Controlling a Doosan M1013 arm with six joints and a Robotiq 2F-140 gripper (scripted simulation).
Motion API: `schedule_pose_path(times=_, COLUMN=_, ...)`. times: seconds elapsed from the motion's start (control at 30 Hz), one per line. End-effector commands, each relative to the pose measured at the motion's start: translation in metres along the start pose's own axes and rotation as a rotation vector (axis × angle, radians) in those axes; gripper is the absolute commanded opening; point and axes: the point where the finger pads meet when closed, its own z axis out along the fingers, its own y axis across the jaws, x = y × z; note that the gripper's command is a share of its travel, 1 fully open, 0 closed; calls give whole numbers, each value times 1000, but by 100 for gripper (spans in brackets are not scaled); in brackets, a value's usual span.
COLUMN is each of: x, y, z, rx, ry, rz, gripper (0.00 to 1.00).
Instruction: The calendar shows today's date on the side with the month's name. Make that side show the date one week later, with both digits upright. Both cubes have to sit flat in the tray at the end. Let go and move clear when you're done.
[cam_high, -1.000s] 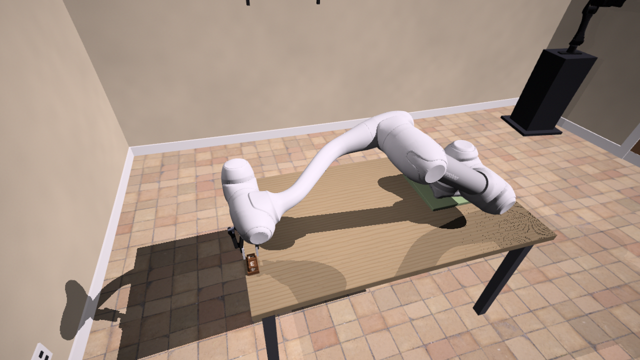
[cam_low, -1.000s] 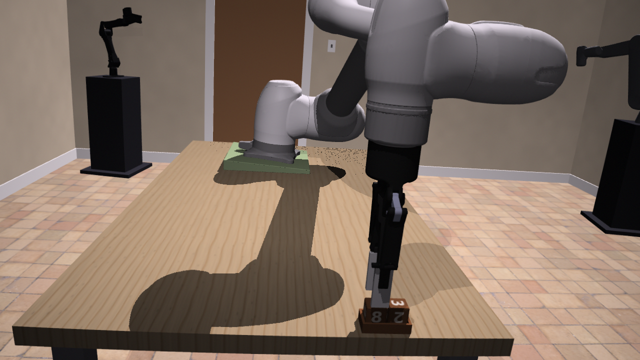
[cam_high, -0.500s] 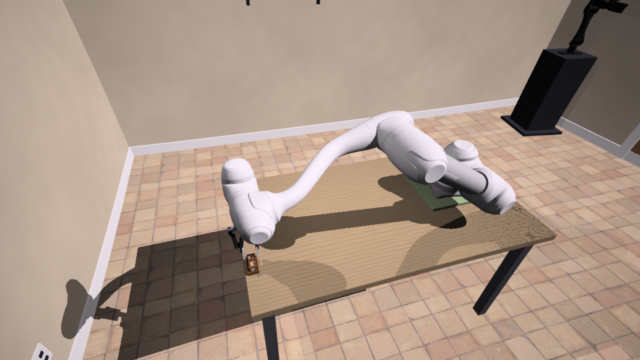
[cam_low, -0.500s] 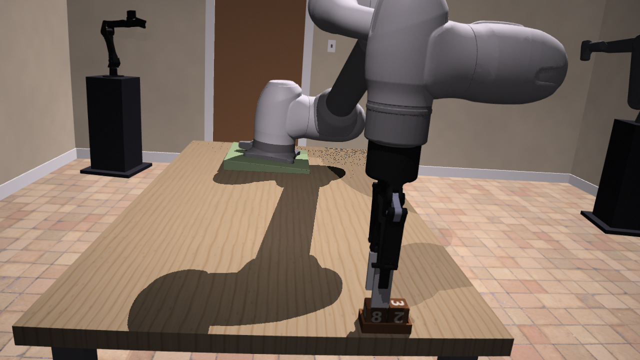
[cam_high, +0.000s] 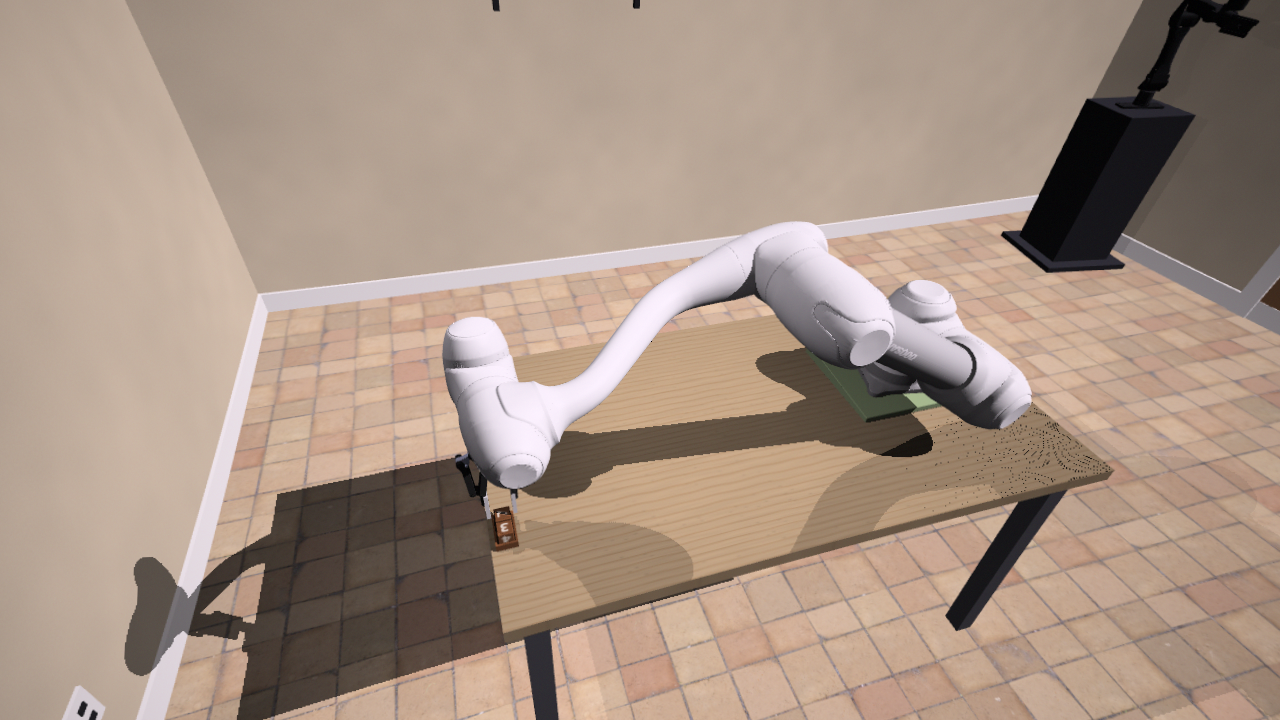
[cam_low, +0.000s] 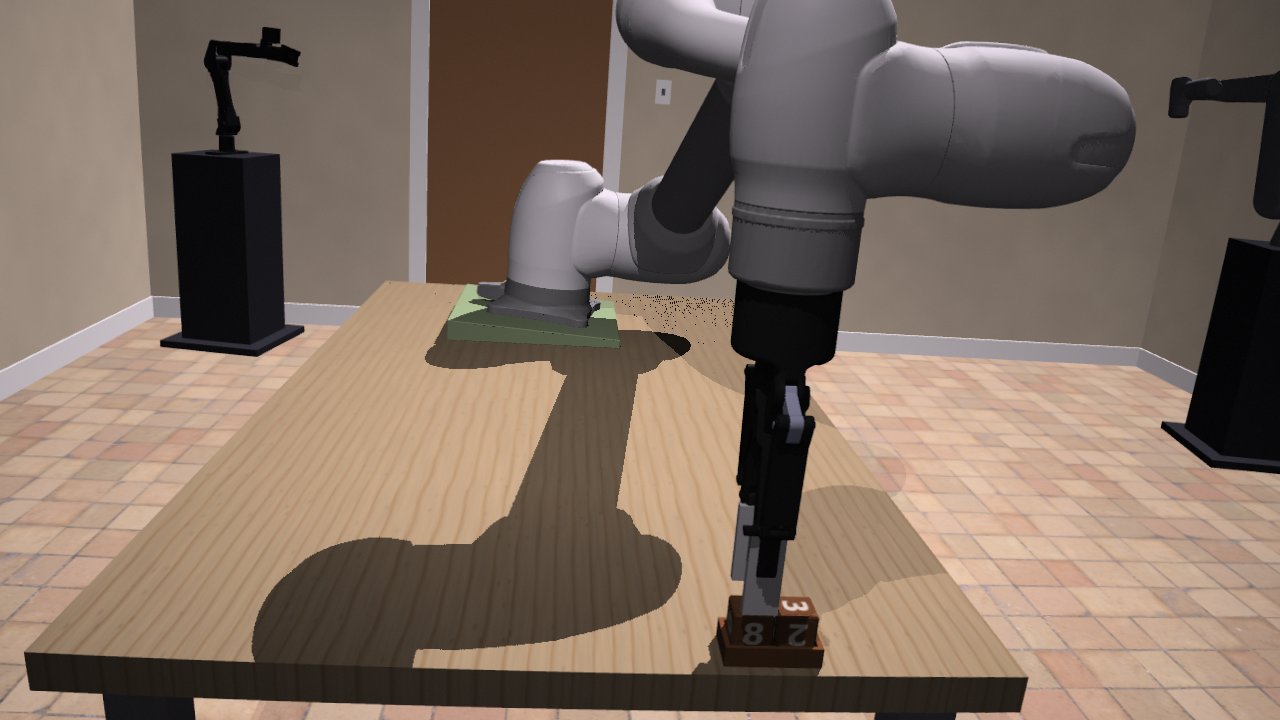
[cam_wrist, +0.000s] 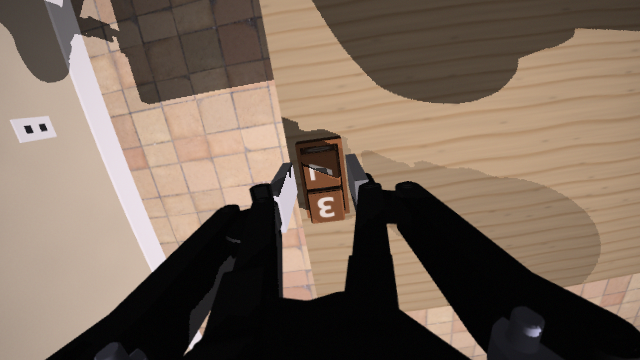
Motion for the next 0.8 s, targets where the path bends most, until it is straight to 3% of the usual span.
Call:
schedule_pose_path(times=0.0, x=0, y=0, z=0, rx=0, ry=0, rz=0, gripper=36)
schedule_pose_path(times=0.77, x=0, y=0, z=25, rx=0, ry=0, rz=0, gripper=36)
